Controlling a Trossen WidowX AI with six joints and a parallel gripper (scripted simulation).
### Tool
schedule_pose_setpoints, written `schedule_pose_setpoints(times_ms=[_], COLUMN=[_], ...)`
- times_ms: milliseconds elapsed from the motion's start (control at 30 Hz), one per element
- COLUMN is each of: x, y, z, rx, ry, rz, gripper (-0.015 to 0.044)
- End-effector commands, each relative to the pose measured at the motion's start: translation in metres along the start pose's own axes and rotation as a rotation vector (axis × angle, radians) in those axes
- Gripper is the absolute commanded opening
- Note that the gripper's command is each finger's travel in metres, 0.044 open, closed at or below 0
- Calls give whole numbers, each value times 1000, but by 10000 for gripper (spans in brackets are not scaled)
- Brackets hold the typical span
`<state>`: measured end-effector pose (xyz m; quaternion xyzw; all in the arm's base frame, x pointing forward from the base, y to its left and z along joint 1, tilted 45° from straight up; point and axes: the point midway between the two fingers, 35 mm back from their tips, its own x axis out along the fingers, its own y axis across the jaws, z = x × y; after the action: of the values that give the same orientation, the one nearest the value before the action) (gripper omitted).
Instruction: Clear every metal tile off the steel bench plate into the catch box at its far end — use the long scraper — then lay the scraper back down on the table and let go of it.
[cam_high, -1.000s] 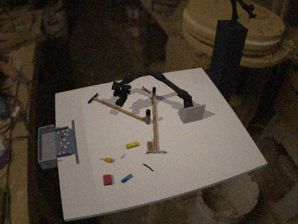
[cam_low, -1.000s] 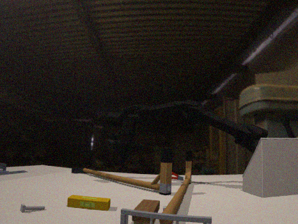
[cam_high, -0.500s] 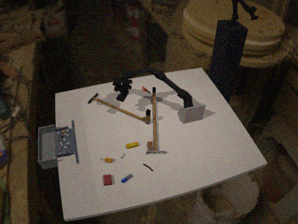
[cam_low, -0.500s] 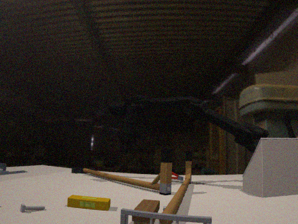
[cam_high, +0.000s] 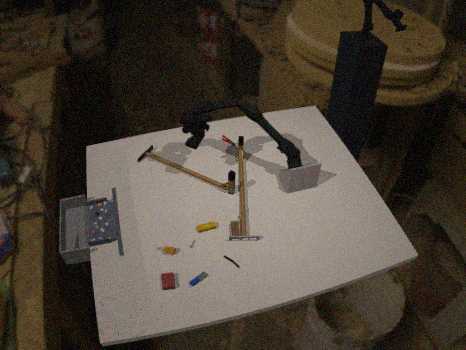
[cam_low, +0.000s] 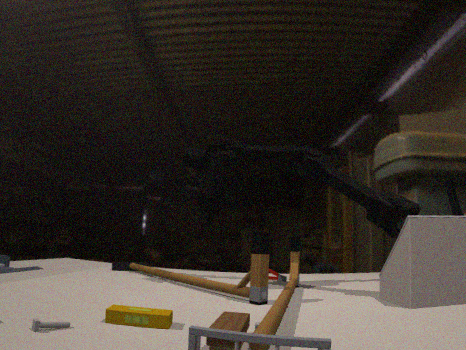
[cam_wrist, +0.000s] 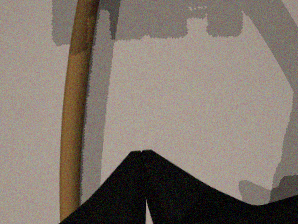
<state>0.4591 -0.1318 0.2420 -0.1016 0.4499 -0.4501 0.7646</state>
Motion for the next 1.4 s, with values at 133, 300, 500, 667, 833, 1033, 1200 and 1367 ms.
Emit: schedule_pose_setpoints(times_ms=[133, 300, 500, 667, 833, 1033, 1200, 1367], x=[19, 31, 45, 58, 70, 84, 96, 107], y=[2, 3, 4, 4, 5, 4, 3, 2], z=[-2, -3, -4, -6, -8, -11, -13, -17], rx=[-18, -26, -35, -44, -52, -62, -70, -79], ry=[8, 9, 10, 11, 11, 10, 9, 8], rz=[0, 3, 5, 7, 9, 10, 11, 11], gripper=[0, 0, 0, 0, 0, 0, 0, 0])
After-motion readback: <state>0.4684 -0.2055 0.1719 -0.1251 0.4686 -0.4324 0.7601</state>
